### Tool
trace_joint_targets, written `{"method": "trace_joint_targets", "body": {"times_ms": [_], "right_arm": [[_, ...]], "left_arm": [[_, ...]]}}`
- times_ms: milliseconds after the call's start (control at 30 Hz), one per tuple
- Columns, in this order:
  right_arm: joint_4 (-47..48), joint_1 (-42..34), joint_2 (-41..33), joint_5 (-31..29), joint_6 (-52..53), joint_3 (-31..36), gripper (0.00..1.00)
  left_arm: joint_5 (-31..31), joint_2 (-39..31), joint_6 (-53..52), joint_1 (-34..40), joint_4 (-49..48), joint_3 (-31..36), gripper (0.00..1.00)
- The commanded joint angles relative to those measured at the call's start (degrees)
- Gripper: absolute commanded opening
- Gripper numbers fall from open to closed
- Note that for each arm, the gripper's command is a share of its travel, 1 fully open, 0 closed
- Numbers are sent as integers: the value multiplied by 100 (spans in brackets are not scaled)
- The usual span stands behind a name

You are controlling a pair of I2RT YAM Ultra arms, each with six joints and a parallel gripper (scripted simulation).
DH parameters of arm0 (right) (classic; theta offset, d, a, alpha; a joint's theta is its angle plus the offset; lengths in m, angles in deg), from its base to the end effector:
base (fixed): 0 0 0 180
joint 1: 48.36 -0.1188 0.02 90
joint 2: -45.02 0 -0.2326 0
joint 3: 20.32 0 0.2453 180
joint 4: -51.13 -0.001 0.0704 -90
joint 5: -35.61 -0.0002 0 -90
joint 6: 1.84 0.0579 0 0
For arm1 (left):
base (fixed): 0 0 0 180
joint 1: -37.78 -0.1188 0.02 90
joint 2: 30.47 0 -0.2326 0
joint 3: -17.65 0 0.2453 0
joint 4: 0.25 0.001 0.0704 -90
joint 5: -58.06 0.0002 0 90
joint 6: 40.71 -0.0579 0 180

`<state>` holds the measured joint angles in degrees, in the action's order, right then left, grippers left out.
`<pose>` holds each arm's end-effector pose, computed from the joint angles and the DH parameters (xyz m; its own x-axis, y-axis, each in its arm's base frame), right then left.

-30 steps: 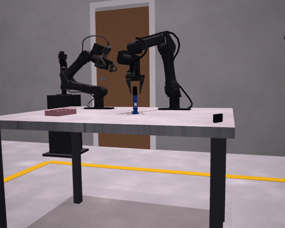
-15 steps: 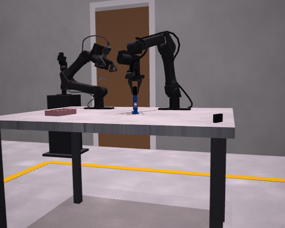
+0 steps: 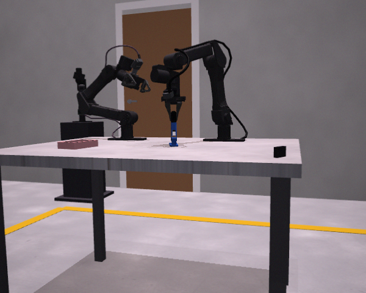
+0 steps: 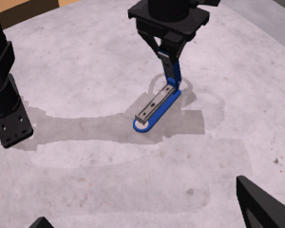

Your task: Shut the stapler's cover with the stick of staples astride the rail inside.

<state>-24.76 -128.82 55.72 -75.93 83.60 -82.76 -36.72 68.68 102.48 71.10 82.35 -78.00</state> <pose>0.0294 0.0525 0.3036 0.0009 -0.4407 -0.8976 -0.8644 0.4509 -0.2223 0.2625 -0.1656 0.2056 -0.9340 -0.3408 -0.1073 -0.3423 0.9396 -0.0046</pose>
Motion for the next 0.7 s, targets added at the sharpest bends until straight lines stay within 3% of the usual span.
{"method": "trace_joint_targets", "body": {"times_ms": [0, 667], "right_arm": [[21, -71, -36, -63, 59, 3, 100], [21, -71, -36, -63, 59, 3, 100]], "left_arm": [[-285, -272, 203, 204, -271, 306, 0], [-1521, -953, 1007, 1142, -1292, 1532, 0]]}}
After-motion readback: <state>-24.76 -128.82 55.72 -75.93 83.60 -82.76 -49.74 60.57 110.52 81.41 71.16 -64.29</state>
